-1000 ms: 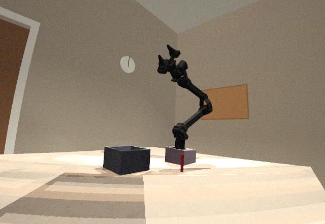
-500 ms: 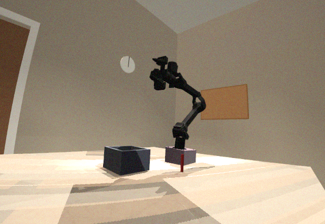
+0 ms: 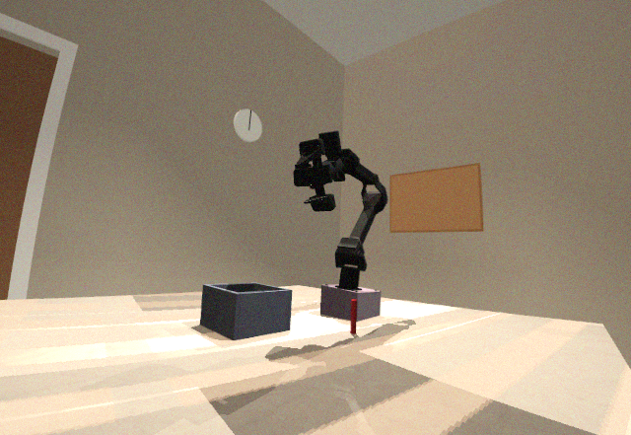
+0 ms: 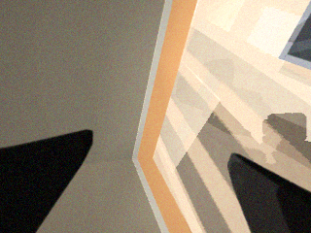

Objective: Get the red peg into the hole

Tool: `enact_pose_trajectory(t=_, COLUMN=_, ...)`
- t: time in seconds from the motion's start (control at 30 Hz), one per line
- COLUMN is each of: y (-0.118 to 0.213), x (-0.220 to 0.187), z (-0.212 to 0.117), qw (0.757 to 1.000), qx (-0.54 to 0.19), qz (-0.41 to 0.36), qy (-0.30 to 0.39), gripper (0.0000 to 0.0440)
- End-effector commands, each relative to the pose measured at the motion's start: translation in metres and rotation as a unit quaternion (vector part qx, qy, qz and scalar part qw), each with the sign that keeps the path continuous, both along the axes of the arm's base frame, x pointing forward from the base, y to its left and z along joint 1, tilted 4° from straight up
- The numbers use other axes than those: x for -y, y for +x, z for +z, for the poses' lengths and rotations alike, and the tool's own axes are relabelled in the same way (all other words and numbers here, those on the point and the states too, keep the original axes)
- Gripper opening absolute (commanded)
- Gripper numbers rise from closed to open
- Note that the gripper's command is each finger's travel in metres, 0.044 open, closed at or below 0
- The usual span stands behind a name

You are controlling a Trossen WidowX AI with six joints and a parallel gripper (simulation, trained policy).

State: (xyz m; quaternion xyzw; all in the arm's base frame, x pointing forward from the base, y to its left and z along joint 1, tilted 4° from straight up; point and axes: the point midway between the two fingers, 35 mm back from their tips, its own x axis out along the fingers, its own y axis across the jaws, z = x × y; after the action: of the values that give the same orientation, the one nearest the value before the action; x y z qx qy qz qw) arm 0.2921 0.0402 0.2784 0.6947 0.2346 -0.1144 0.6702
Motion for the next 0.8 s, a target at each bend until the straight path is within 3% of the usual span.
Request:
enact_pose_trajectory(t=0.0, y=-0.009, x=-0.013, z=-0.036, qw=0.997, qx=-0.073, qz=0.017, qy=-0.025, gripper=0.044)
enact_pose_trajectory(t=0.33, y=-0.045, x=-0.037, z=-0.103, qw=0.968, qx=-0.227, qz=0.057, qy=-0.092, gripper=0.044)
enact_pose_trajectory(t=0.77, y=-0.099, x=-0.051, z=-0.169, qw=0.894, qx=-0.39, qz=0.101, qy=-0.198, gripper=0.044)
